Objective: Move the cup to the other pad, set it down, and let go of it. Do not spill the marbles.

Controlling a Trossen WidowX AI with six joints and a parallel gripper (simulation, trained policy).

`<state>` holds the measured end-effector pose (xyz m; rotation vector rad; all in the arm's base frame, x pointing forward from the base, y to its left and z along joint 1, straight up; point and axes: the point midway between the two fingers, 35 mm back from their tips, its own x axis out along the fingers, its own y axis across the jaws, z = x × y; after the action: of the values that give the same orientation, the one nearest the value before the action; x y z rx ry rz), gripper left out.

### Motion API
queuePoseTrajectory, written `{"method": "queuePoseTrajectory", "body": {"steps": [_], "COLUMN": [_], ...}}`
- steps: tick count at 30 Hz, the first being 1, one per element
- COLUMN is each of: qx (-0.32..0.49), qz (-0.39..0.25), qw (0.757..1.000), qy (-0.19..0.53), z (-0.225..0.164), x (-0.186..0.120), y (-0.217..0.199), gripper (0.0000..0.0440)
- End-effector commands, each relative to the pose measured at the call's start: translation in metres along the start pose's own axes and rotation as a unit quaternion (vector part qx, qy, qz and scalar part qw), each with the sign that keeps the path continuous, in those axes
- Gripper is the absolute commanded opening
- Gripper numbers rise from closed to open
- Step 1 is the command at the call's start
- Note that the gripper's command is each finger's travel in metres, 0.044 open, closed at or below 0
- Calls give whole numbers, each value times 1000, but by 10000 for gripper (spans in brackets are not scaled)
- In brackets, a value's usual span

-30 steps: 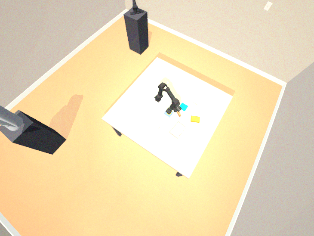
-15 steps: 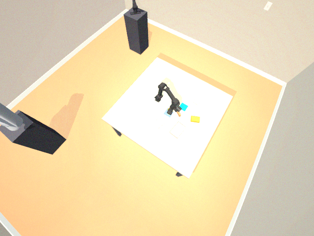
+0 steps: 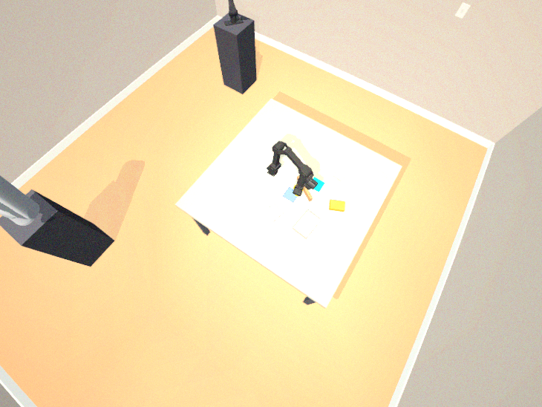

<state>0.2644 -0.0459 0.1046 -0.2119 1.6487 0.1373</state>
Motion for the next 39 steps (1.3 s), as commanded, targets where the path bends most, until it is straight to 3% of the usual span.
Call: {"method": "queuePoseTrajectory", "body": {"steps": [1, 20, 39], "qx": [-10, -49, -83], "qz": [-1, -17, -15], "qw": [1000, 995, 987], "qy": [-16, -88, -136], "z": [9, 63, 107], "x": [-12, -44, -43], "y": [4, 43, 111], "gripper": [21, 0, 0]}}
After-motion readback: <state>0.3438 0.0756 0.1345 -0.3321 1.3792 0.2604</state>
